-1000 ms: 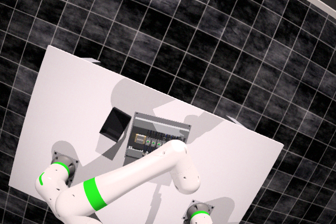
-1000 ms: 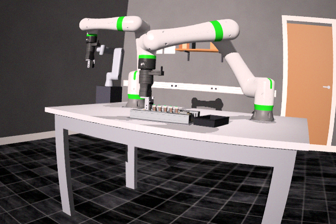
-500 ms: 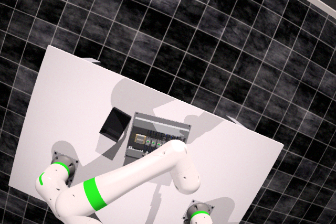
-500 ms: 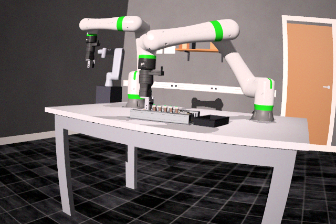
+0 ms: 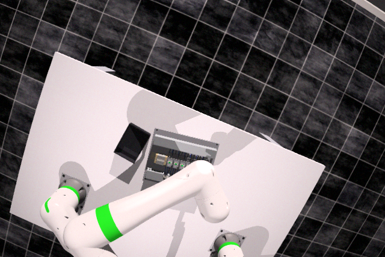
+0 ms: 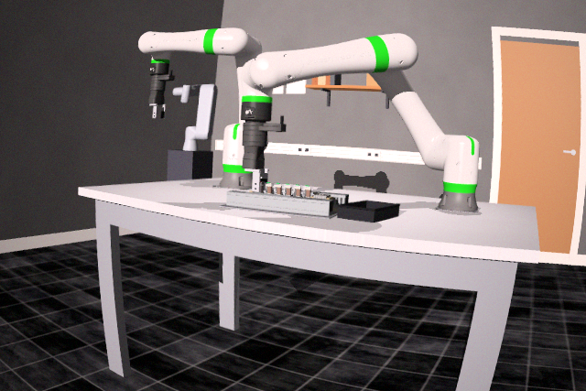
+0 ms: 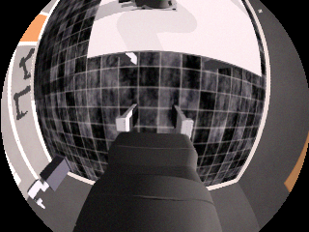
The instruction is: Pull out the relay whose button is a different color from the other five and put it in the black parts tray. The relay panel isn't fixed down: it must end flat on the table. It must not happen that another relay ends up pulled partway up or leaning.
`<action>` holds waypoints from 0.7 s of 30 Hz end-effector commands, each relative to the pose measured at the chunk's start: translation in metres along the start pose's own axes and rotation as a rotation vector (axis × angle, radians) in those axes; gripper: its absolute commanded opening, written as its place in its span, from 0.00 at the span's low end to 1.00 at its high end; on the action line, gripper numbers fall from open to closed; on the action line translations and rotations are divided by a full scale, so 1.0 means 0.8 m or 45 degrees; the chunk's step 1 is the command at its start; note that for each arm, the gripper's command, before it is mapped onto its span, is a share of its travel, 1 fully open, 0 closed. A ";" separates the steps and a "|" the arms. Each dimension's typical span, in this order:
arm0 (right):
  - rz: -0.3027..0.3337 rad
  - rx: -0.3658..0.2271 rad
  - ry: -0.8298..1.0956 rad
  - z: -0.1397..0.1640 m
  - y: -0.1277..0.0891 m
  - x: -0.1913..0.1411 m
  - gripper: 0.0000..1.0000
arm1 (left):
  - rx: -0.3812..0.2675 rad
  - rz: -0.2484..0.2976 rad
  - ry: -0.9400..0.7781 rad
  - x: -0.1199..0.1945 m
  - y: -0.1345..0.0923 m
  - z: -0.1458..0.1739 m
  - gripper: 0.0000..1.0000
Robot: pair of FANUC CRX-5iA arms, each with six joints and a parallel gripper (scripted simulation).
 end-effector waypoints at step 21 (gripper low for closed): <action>0.000 -0.002 0.000 0.000 -0.001 0.000 1.00 | -0.003 -0.001 0.000 0.000 -0.002 -0.001 0.00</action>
Point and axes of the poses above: on each arm, the point where the finger pads meet when closed, its own y axis out along the fingers, its own x axis across the jaws, z = x × y, the point moved 7 cm from there along -y, back along the fingers, and after that the axes turned 2 degrees about -y, right-handed, at the moved point
